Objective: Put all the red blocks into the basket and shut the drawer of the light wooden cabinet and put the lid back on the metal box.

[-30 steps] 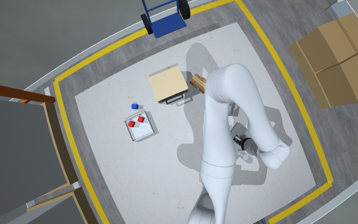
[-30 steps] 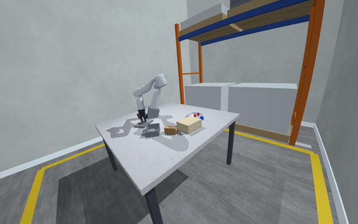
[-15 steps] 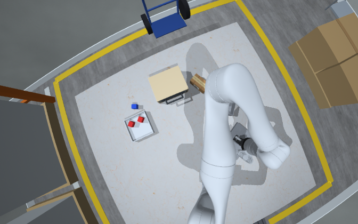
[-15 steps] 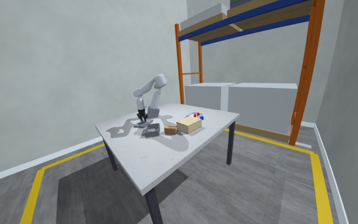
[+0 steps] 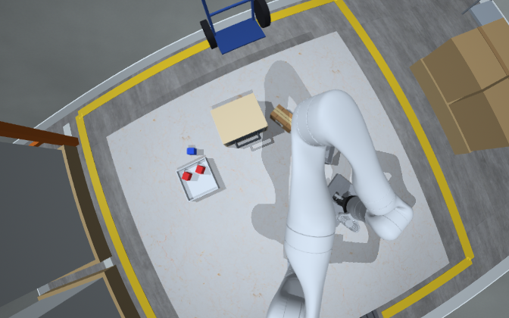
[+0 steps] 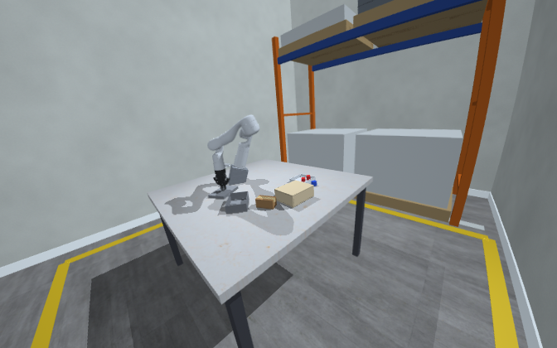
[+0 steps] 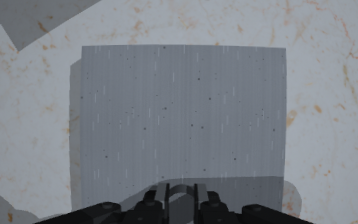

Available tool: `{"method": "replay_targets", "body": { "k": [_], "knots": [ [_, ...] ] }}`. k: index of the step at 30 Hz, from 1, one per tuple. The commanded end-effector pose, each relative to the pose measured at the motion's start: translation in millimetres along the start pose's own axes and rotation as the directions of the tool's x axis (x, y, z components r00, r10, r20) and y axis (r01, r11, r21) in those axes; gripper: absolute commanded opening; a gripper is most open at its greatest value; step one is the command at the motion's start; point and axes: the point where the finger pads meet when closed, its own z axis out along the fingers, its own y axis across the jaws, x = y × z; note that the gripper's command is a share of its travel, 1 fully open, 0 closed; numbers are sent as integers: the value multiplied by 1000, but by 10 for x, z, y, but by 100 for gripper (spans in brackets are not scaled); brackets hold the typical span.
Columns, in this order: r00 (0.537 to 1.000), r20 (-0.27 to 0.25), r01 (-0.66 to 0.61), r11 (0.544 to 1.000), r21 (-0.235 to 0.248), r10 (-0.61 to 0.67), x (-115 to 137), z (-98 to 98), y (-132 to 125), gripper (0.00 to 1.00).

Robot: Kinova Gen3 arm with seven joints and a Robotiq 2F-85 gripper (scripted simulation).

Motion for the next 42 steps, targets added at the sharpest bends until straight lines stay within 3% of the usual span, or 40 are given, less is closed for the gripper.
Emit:
{"method": "replay_targets", "body": {
  "k": [1, 30, 42],
  "knots": [
    [1000, 1, 0, 1000, 0, 0, -2, -1, 1, 10],
    [1000, 1, 0, 1000, 0, 0, -2, -9, 1, 10],
    [1000, 1, 0, 1000, 0, 0, -2, -157, 1, 10]
  ]
}}
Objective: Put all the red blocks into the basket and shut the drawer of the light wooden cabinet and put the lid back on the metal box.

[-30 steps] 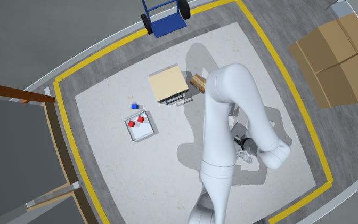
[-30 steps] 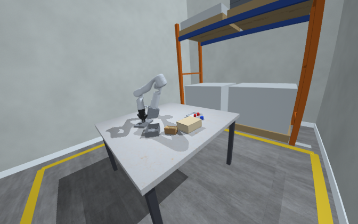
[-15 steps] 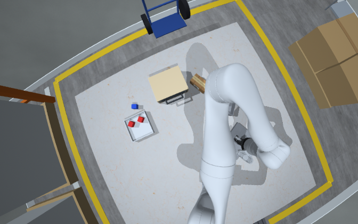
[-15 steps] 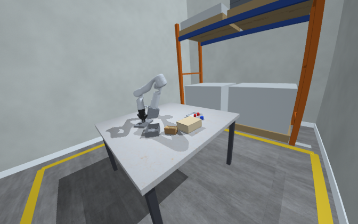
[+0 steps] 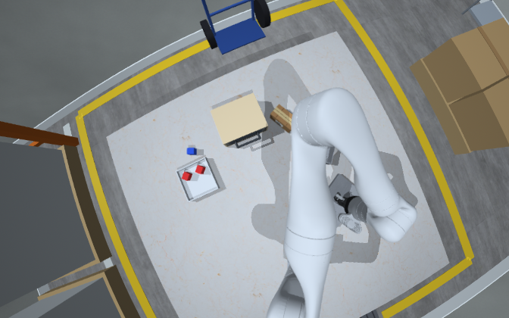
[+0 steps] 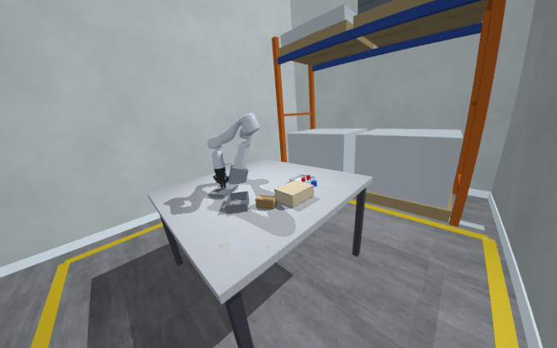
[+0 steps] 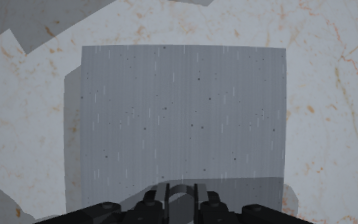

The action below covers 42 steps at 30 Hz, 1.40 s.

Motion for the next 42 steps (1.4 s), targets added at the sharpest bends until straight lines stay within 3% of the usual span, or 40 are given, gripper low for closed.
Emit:
{"method": "replay_targets", "body": {
  "k": [1, 10, 25, 42],
  "knots": [
    [1000, 1, 0, 1000, 0, 0, -4, -69, 0, 10],
    [1000, 1, 0, 1000, 0, 0, -4, -314, 0, 10],
    [1000, 1, 0, 1000, 0, 0, -3, -965, 0, 10],
    [1000, 1, 0, 1000, 0, 0, -3, -1345, 0, 10]
  ]
}}
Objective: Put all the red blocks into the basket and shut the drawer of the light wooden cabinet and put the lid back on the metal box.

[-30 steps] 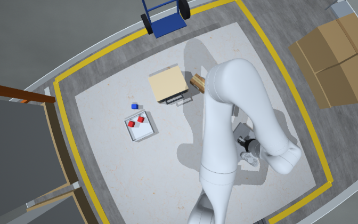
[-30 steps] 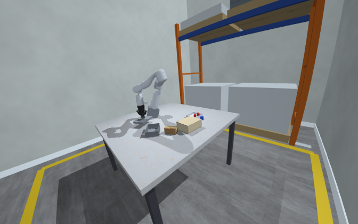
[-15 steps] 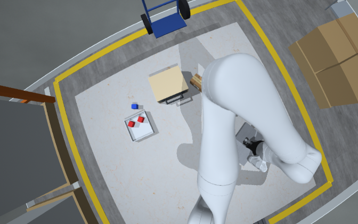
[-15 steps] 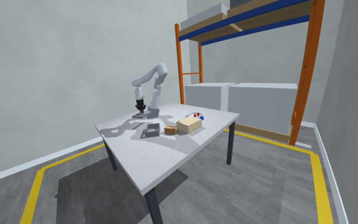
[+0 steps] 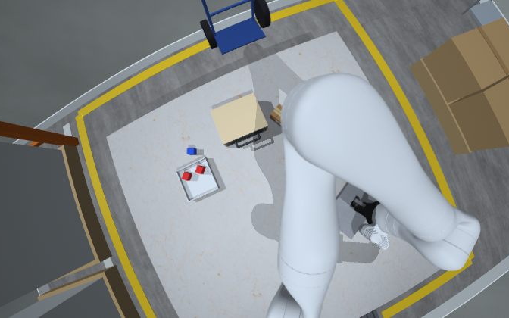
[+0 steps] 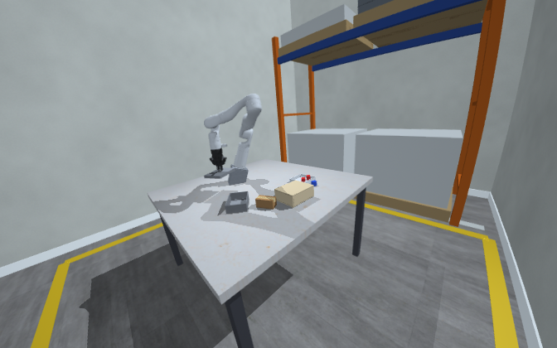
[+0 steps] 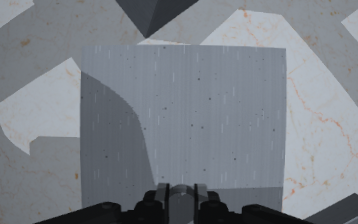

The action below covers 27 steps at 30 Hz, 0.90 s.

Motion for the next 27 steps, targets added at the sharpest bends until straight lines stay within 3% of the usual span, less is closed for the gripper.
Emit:
{"method": "replay_targets", "body": {
  "k": [1, 12, 17, 19, 22, 27],
  "knots": [
    [1000, 1, 0, 1000, 0, 0, -3, -19, -1, 10],
    [1000, 1, 2, 1000, 0, -2, -12, -41, 3, 10],
    [999, 6, 51, 999, 6, -51, -278, -60, 137, 10],
    [999, 6, 51, 999, 6, -51, -278, -60, 137, 10],
    [993, 11, 120, 993, 11, -120, -624, -78, 386, 10],
    [964, 12, 264, 964, 12, -265, -1161, -84, 1053, 10]
  ]
}}
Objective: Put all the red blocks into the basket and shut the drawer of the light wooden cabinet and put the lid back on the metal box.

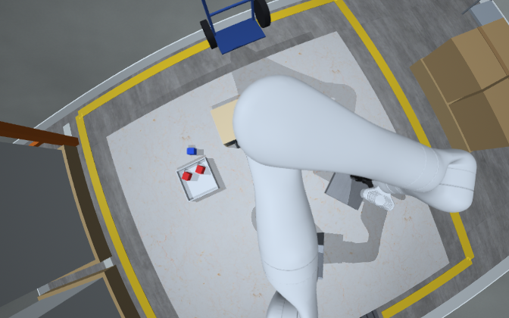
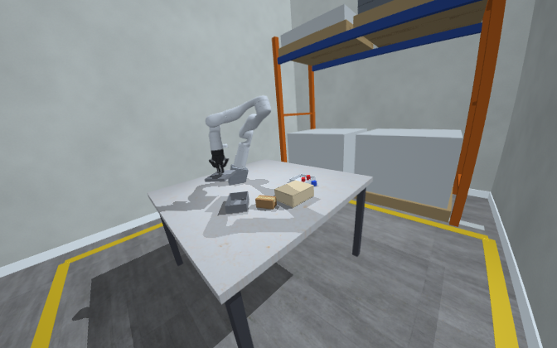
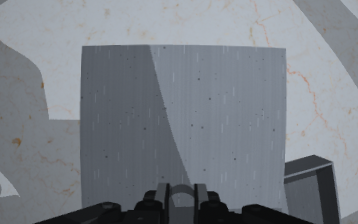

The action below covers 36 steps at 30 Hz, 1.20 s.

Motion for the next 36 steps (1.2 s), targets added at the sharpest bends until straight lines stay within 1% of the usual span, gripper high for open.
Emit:
{"method": "replay_targets", "body": {
  "k": [1, 4, 7, 9, 12, 27, 36],
  "knots": [
    [993, -2, 121, 993, 0, -121, -528, 3, 461, 10],
    [982, -6, 190, 982, -5, -190, -777, 18, 848, 10],
    [973, -9, 230, 973, -10, -230, -1008, 39, 1235, 10],
    [973, -9, 230, 973, -10, -230, -1008, 39, 1235, 10],
    [970, -11, 242, 970, -11, -242, -1043, 44, 1320, 10],
    [970, -11, 242, 970, -11, -242, -1043, 51, 1322, 10],
    [970, -10, 242, 970, -11, -242, -1044, 117, 1322, 10]
  ]
}}
